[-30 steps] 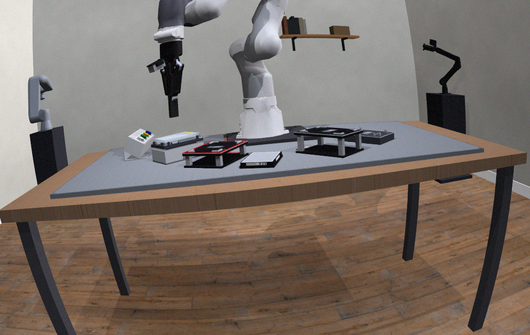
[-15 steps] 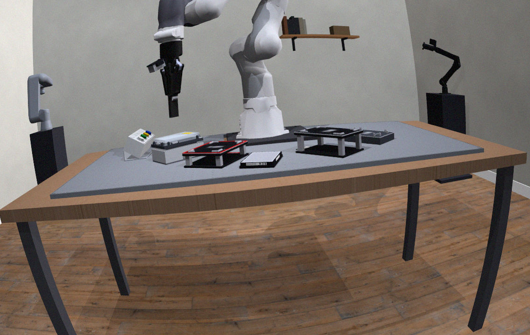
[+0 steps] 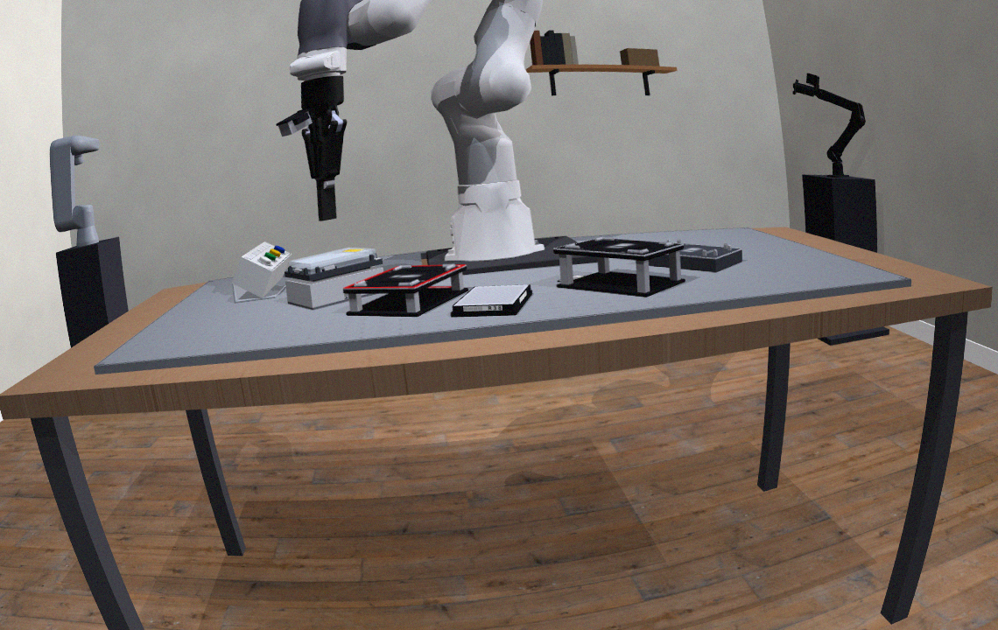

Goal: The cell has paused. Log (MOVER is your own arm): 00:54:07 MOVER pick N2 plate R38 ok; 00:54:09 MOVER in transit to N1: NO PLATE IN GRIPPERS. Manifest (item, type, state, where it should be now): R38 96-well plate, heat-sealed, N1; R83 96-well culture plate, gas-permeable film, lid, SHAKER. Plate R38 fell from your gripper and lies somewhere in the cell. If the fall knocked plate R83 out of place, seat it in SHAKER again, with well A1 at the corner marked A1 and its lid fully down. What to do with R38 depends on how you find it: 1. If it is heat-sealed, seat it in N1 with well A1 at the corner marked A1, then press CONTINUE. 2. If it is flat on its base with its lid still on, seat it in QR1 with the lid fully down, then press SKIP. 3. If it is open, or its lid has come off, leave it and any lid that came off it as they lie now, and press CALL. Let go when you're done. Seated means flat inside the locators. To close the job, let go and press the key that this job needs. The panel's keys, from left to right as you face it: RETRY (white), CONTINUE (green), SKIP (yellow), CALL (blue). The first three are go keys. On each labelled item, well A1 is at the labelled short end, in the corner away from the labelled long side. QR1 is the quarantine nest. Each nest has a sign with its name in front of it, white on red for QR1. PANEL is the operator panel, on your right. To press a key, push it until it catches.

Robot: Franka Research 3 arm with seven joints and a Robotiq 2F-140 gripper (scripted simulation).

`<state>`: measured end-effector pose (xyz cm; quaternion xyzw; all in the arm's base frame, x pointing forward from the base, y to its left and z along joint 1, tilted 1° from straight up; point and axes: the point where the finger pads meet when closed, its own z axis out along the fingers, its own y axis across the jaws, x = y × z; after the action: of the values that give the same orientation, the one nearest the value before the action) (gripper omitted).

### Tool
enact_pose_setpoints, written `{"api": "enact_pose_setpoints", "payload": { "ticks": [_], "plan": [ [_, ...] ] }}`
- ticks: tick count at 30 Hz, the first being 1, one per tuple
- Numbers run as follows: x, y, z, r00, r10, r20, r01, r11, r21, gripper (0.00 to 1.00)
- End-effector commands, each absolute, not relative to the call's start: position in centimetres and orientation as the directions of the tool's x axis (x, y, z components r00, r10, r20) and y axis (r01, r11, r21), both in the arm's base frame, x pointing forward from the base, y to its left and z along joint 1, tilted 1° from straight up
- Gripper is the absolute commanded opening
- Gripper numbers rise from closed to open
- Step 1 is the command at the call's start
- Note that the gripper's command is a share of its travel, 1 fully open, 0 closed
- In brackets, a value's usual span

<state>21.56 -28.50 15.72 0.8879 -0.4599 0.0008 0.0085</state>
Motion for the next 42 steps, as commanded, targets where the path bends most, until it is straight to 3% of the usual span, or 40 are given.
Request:
{"api": "enact_pose_setpoints", "payload": {
  "ticks": [1, 15, 26, 42],
  "plan": [
    [21.8, -28.4, 15.9, 0.555, -0.832, 0.011, -0.832, -0.555, 0.014, 0.1],
    [23.6, -27.5, 17.0, 0.365, -0.93, 0.033, -0.931, -0.365, 0.014, 0.1],
    [27.0, -25.3, 18.4, 0.018, -0.998, 0.061, -1.0, -0.018, -0.007, 0.1],
    [32.7, -19.8, 19.0, -0.34, -0.938, 0.067, -0.94, 0.336, -0.057, 0.1]
  ]
}}
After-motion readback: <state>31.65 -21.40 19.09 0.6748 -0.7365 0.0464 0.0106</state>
